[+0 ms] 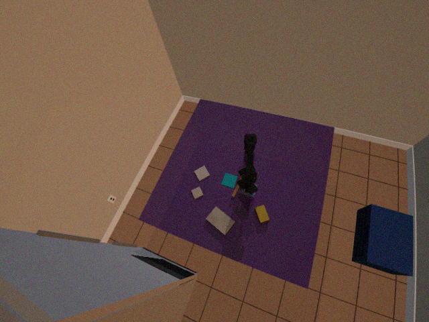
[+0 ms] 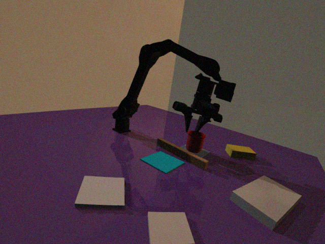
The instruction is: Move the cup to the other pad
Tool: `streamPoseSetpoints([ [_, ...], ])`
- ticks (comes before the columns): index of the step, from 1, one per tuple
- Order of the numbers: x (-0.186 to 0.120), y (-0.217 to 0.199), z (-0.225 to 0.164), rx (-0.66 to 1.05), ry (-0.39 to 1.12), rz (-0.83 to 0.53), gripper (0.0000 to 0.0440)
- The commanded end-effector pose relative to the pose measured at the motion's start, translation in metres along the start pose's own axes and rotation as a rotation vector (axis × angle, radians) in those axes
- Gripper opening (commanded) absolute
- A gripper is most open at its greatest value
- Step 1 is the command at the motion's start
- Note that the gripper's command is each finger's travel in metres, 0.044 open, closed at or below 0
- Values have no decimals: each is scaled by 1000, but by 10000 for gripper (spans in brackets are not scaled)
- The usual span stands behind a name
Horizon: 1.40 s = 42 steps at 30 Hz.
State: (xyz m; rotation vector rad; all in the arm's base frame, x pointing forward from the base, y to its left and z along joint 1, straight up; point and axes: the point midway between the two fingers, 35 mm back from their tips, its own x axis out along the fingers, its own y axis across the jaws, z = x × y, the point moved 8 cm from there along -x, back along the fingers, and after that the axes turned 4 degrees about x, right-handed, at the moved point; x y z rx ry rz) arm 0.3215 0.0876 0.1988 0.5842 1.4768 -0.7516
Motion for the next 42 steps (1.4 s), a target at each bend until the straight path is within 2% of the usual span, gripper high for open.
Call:
streamPoseSetpoints([
  [1, 15, 1, -2, -1, 5, -28, 166],
  [11, 54, 4, -6, -55, 19, -54, 162],
  [17, 66, 3, -6, -105, 13, -54, 18],
  [19, 65, 2, -6, -110, 10, -51, 1],
  [31, 40, -5, -3, -73, 2, -9, 1],
  [42, 0, -20, 7, 26, -12, 53, 0],
])
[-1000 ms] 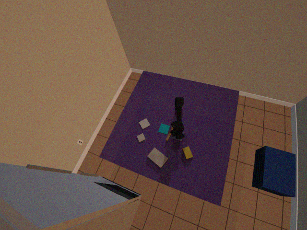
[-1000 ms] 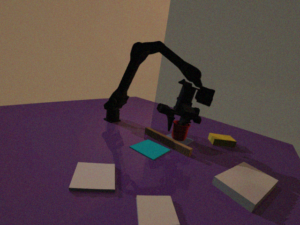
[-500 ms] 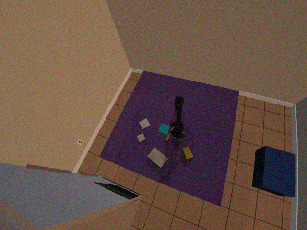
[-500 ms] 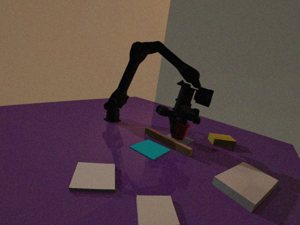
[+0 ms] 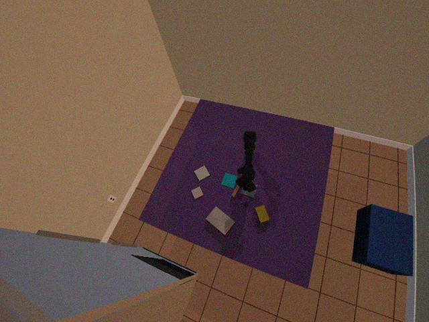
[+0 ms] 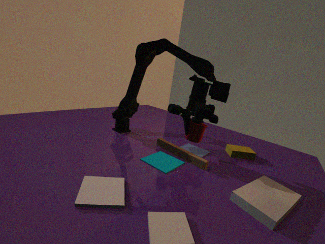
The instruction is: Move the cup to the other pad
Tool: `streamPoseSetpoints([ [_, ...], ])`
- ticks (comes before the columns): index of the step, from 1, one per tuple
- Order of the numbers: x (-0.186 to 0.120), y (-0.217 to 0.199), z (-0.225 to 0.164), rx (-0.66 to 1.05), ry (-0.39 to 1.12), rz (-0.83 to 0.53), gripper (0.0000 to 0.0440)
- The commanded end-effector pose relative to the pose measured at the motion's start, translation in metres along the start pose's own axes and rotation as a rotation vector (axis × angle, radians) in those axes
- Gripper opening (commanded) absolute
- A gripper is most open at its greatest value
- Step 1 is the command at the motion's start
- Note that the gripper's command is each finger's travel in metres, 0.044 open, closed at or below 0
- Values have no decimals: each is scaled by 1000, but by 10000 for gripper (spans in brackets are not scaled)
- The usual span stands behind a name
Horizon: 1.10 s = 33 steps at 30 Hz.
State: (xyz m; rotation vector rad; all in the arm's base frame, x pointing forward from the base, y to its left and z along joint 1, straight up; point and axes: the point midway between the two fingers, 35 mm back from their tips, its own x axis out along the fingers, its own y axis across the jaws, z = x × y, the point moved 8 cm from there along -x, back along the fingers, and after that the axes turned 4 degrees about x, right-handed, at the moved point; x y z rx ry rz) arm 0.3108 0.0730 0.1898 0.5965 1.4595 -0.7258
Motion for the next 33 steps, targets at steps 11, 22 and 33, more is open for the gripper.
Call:
streamPoseSetpoints([
  [11, -35, -17, 28, 136, -39, 90, 0],
  [22, -40, -37, 59, 228, -87, 140, 0],
  [33, -33, -59, 84, 307, -117, 159, 0],
])
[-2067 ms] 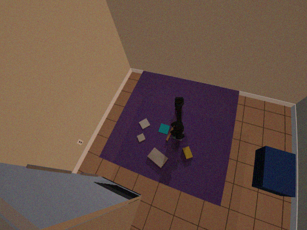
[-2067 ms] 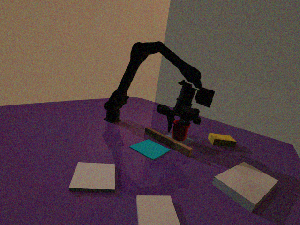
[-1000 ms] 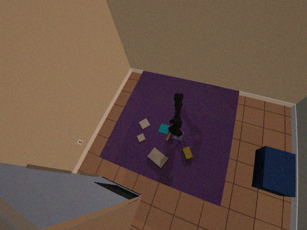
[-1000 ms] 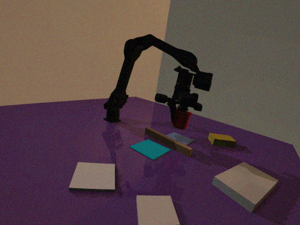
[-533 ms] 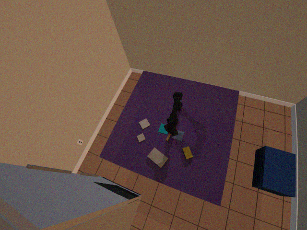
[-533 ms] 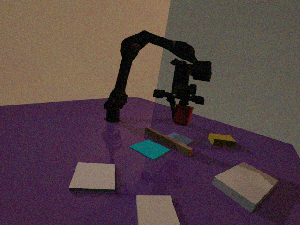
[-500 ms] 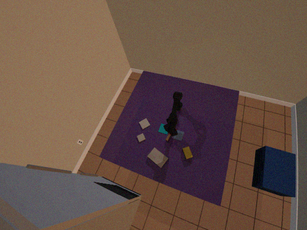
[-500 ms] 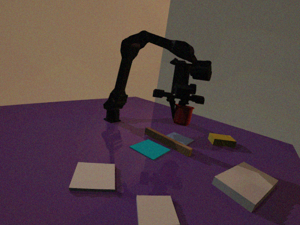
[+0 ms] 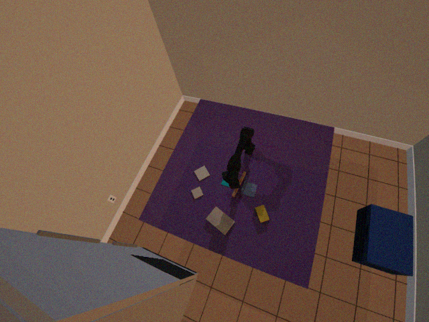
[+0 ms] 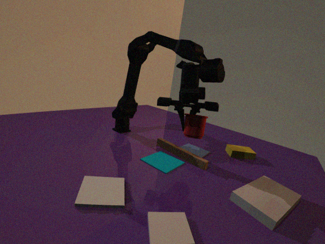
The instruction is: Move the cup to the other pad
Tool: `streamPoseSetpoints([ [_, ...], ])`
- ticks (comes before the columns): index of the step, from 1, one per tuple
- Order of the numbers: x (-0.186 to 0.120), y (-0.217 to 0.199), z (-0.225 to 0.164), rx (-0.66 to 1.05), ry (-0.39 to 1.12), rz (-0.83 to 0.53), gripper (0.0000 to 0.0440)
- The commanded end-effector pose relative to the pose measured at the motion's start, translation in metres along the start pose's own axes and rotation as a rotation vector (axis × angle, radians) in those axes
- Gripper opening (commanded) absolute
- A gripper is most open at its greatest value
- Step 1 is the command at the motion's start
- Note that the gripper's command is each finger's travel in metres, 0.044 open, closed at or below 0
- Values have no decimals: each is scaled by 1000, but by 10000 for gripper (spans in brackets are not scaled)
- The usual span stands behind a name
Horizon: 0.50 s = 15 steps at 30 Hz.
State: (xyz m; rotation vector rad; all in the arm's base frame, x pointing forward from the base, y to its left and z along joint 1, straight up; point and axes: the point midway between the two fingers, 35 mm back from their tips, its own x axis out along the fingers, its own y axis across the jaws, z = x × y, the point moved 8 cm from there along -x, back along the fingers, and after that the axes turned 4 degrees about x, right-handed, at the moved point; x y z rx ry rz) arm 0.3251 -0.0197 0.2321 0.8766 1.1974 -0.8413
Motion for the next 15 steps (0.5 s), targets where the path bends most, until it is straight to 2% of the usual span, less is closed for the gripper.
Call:
streamPoseSetpoints([
  [1, 4, -7, 7, 16, -11, 0, 0],
  [15, 29, -29, 26, 85, -31, -4, 0],
])
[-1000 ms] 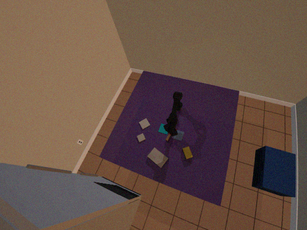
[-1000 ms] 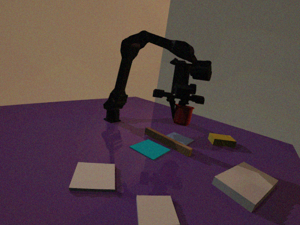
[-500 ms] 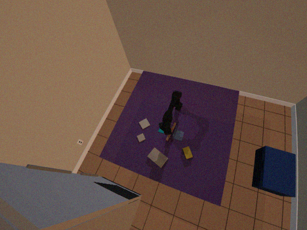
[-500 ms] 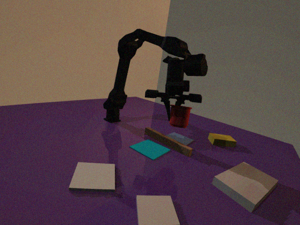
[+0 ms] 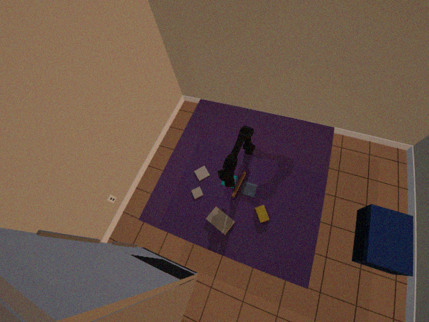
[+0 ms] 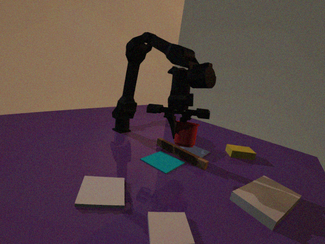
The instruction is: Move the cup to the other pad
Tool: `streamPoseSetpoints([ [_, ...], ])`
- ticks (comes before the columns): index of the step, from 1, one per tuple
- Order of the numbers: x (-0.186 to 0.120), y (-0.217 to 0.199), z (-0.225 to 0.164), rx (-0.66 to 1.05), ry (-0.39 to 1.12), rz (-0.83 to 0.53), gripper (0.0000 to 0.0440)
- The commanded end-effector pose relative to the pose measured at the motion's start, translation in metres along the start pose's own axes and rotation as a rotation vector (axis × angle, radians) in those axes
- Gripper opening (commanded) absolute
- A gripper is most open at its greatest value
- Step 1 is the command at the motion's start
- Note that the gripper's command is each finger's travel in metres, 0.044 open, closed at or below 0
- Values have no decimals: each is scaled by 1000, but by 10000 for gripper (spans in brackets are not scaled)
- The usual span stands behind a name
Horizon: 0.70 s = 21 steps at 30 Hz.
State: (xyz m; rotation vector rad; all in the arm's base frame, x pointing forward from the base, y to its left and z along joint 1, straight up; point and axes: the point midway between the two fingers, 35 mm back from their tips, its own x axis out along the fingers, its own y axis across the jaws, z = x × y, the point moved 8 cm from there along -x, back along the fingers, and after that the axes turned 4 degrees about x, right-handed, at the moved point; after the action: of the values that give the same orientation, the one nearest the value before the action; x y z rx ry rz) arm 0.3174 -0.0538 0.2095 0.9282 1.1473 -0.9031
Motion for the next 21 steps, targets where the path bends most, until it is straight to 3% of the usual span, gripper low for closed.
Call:
streamPoseSetpoints([
  [1, 7, -7, 2, 8, -6, -5, 0],
  [21, 53, -40, -6, 63, 5, -46, 10],
])
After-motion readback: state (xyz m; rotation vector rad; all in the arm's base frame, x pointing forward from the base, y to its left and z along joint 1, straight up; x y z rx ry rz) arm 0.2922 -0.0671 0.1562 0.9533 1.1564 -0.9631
